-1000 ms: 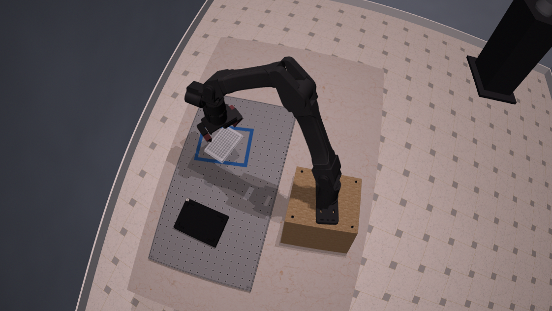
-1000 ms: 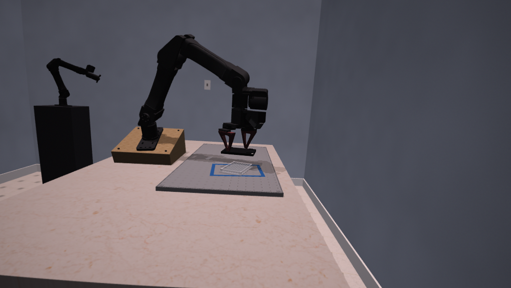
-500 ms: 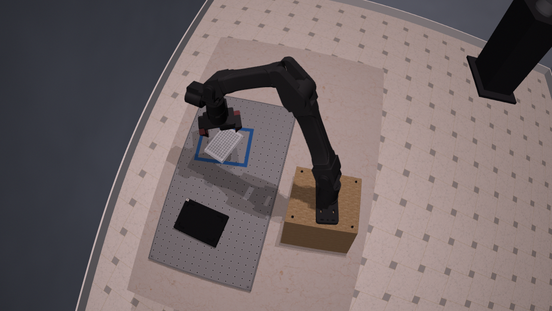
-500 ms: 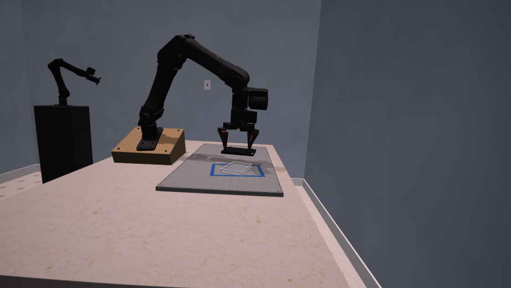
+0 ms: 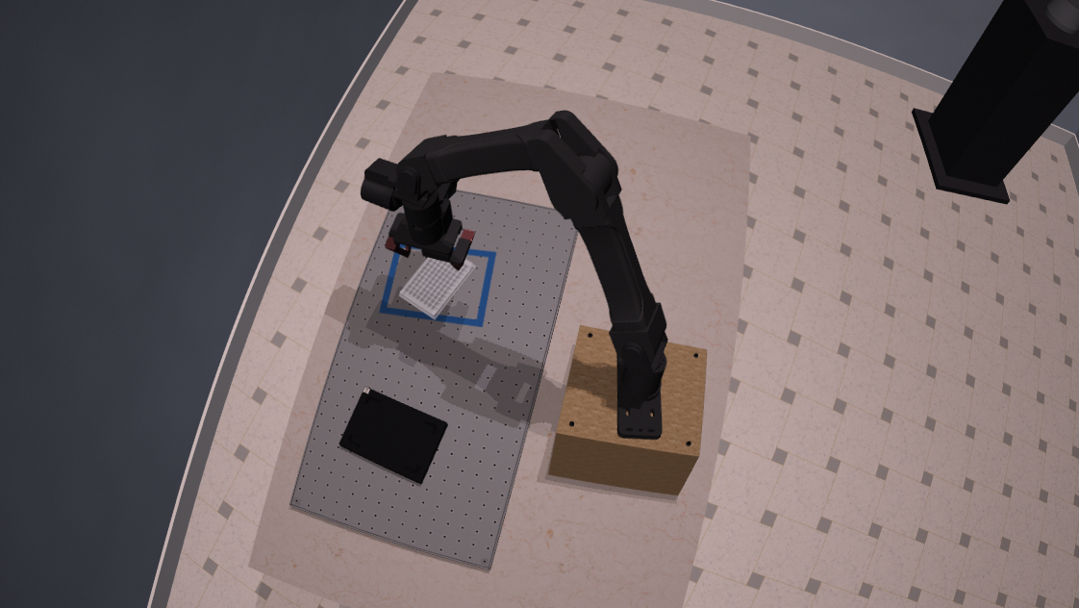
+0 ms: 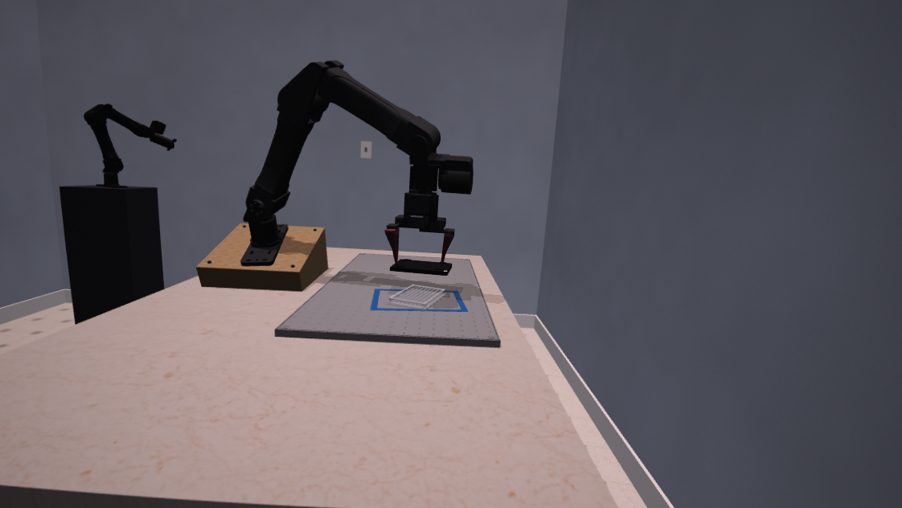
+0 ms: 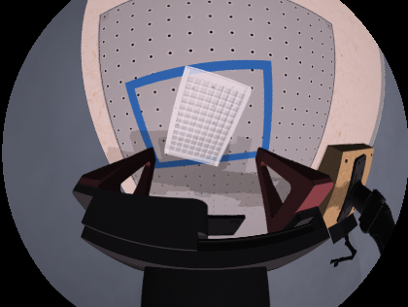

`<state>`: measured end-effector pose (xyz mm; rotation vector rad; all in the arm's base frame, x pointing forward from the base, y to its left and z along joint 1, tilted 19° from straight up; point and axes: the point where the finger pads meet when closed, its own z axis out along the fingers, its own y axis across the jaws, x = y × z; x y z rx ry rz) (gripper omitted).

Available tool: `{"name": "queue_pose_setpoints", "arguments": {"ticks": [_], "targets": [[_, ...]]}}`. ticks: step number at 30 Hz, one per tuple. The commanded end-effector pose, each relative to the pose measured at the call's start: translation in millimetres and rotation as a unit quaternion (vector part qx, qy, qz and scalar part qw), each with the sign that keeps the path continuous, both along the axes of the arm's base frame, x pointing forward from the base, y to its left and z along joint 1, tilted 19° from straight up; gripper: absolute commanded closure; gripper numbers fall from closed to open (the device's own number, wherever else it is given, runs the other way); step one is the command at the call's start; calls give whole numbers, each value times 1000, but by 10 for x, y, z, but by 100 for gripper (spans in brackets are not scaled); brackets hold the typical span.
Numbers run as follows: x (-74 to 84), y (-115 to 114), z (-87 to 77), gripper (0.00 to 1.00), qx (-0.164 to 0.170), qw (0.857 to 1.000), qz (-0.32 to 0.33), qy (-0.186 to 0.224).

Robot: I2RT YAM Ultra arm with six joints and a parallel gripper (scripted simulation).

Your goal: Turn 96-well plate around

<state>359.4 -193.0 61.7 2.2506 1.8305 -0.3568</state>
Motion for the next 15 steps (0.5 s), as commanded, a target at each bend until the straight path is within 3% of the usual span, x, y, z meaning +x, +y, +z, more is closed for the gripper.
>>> {"name": "queue_pose_setpoints", "arguments": {"ticks": [1,7,15], "targets": [[104,34,152,0,-10,998,-47,-38],[104,33,152,0,-13,987,-141,-70],[102,34,151,0,-13,987,-143,-70]]}}
